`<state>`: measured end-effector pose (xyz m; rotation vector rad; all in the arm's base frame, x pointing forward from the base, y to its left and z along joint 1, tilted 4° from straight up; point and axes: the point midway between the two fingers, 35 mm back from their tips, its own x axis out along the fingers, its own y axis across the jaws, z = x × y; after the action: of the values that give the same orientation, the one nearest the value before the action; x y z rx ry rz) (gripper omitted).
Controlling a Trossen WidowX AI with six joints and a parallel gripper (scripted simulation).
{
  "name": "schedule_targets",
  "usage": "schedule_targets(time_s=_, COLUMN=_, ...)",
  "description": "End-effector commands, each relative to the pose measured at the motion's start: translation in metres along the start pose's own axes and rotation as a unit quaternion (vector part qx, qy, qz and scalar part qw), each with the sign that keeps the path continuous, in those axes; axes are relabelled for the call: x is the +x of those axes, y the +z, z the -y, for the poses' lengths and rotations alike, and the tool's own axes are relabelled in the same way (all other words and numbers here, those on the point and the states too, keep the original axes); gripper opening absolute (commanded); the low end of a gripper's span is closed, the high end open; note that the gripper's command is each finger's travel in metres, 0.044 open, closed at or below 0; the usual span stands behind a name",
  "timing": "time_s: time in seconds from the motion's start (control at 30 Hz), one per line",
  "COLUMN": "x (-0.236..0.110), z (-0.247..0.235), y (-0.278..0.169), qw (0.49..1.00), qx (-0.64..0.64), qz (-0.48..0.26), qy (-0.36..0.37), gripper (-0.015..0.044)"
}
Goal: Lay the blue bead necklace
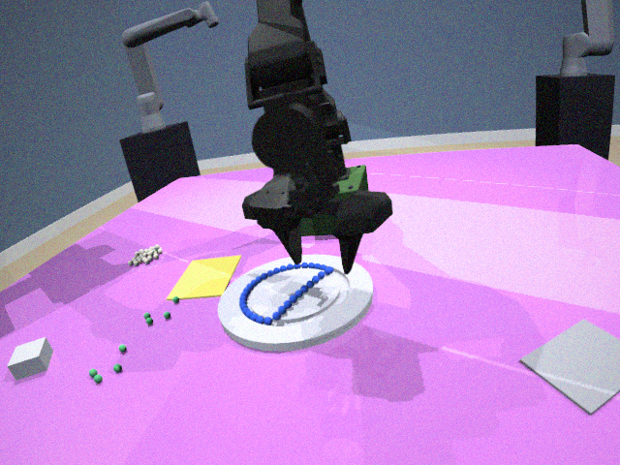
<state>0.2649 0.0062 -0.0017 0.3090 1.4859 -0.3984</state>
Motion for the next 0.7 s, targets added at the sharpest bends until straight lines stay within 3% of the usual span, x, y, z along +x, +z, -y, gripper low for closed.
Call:
schedule_targets(time_s=0.0, x=-0.008, z=-0.001, y=0.032, qw=0.998, qx=0.058, qz=0.001, qy=0.000, gripper=0.0204)
schedule_targets(time_s=0.13, x=-0.017, z=0.000, y=0.062, qw=0.993, qx=0.114, qz=0.003, qy=0.000, gripper=0.0120)
schedule_targets(time_s=0.3, x=-0.025, z=0.004, y=0.093, qw=0.985, qx=0.173, qz=0.004, qy=0.000, gripper=0.0120)
schedule_targets(time_s=0.67, x=-0.009, z=0.004, y=0.094, qw=0.984, qx=0.175, qz=0.004, qy=0.000, gripper=0.0120)
